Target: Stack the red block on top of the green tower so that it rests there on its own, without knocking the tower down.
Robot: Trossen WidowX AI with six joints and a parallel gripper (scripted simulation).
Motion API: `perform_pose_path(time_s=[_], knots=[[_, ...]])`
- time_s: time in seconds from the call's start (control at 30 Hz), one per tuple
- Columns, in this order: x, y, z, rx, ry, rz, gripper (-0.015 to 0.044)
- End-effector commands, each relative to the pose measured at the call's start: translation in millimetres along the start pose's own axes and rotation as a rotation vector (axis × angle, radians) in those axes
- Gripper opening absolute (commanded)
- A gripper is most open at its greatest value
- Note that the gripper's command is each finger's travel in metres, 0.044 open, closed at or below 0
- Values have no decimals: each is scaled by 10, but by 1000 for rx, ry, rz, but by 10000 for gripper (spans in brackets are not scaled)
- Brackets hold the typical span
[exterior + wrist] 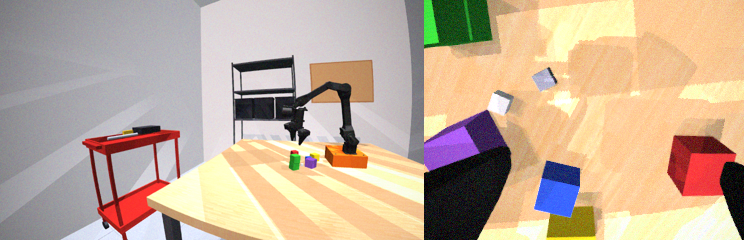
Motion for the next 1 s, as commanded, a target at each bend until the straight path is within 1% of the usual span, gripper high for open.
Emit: perform_pose_path(time_s=[0.0, 0.37, 0.53, 0.63, 0.8, 0.97], knots=[[94, -302, 42, -27, 20, -1, 440], [475, -983, 155, -96, 51, 6, 440], [481, -997, 175, -97, 51, 6, 440], [482, -991, 301, -97, 51, 6, 440], [516, -965, 660, -97, 51, 6, 440], [509, -968, 709, -97, 51, 6, 440]])
Point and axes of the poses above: the point midway between the two fingers, 35 mm back from their tips, its own z axis out along the fingers, its own y axis across the jaws, x = y × z, the point moved 4 cm from there along -z, back along the fingers, and after that the axes turned 1 degree about z, right-handed, at the moved point
